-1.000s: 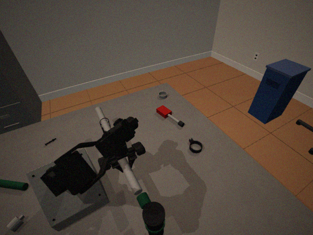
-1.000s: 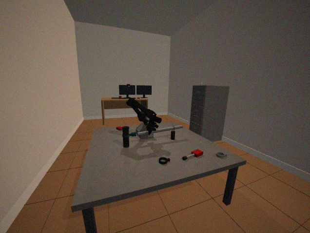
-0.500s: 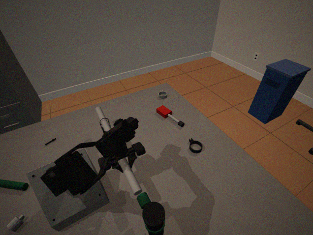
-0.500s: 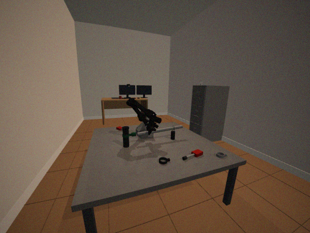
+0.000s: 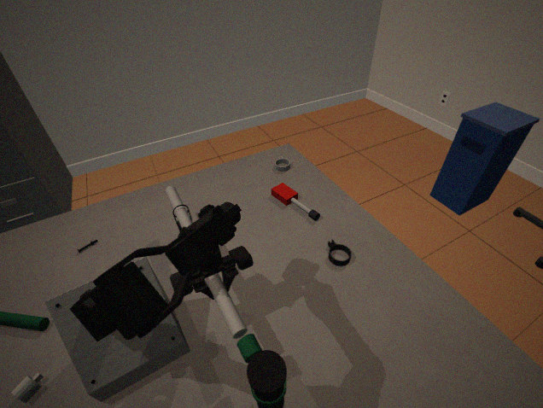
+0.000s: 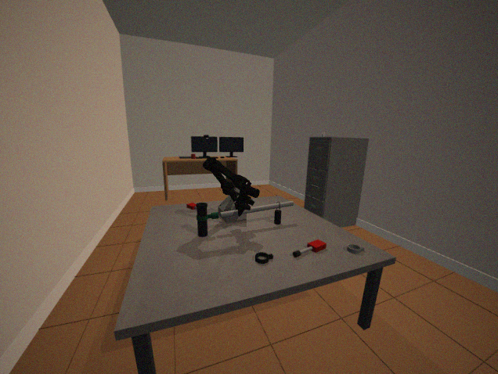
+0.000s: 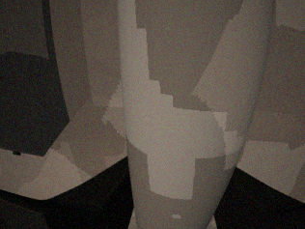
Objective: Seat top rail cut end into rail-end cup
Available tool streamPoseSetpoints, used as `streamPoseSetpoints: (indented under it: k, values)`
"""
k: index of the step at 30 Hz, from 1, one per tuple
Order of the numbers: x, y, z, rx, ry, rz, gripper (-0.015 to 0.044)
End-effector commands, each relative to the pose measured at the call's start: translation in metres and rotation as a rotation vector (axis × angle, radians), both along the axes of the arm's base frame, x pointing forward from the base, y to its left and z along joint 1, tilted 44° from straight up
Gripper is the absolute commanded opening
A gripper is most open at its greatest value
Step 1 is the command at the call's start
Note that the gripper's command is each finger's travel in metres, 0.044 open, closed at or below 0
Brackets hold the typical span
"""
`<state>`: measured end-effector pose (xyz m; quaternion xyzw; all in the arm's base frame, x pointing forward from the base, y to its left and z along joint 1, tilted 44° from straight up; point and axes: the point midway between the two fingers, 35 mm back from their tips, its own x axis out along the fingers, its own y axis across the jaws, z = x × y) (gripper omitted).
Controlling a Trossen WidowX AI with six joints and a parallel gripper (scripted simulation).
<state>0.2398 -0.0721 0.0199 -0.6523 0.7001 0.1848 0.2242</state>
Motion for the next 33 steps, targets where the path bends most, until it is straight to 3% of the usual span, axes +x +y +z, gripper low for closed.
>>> streamPoseSetpoints:
  k: [1, 33]
  values:
    - [0.003, 0.002, 0.004, -0.001, -0.007, 0.005, 0.0000]
    - [0.000, -0.016, 0.017, -0.001, 0.003, 0.001, 0.0000]
